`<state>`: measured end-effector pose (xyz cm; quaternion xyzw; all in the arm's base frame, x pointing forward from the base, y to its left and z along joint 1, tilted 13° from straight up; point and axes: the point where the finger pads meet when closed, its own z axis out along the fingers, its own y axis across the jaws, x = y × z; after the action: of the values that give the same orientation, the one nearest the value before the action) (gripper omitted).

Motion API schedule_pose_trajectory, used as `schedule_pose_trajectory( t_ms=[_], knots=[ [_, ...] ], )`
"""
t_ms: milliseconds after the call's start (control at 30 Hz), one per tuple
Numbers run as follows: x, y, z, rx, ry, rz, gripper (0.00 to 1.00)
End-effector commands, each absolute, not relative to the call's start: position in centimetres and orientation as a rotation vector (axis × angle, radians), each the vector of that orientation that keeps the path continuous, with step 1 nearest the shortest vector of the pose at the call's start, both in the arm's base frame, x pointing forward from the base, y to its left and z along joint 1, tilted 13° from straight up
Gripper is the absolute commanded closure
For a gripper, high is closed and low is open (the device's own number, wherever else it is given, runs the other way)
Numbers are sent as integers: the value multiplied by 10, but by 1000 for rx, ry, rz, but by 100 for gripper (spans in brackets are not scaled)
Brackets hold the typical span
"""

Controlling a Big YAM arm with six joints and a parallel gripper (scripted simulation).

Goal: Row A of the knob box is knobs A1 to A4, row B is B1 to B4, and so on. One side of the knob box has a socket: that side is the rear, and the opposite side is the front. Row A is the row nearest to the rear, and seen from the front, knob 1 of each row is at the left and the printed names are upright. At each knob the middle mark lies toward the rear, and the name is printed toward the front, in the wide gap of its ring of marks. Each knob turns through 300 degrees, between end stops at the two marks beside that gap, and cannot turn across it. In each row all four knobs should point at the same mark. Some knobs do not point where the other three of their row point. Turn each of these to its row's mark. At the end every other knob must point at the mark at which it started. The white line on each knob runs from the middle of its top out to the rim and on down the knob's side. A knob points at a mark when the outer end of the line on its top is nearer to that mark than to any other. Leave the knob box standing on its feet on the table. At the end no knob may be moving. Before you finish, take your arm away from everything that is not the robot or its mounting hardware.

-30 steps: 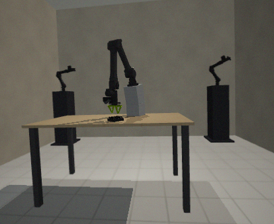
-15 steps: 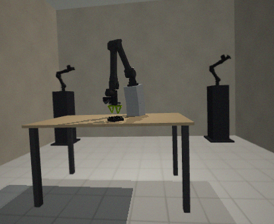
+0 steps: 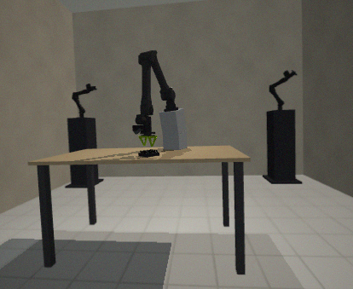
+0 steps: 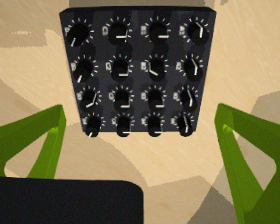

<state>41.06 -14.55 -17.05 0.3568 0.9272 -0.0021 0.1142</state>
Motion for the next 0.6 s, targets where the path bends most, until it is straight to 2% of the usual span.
schedule_pose_trajectory(
  t_ms=[0,567],
  knots=[
    [415,-145,-166,1046,2707,-4,0],
    [411,-136,-163,1036,2686,-5,0]
  ],
)
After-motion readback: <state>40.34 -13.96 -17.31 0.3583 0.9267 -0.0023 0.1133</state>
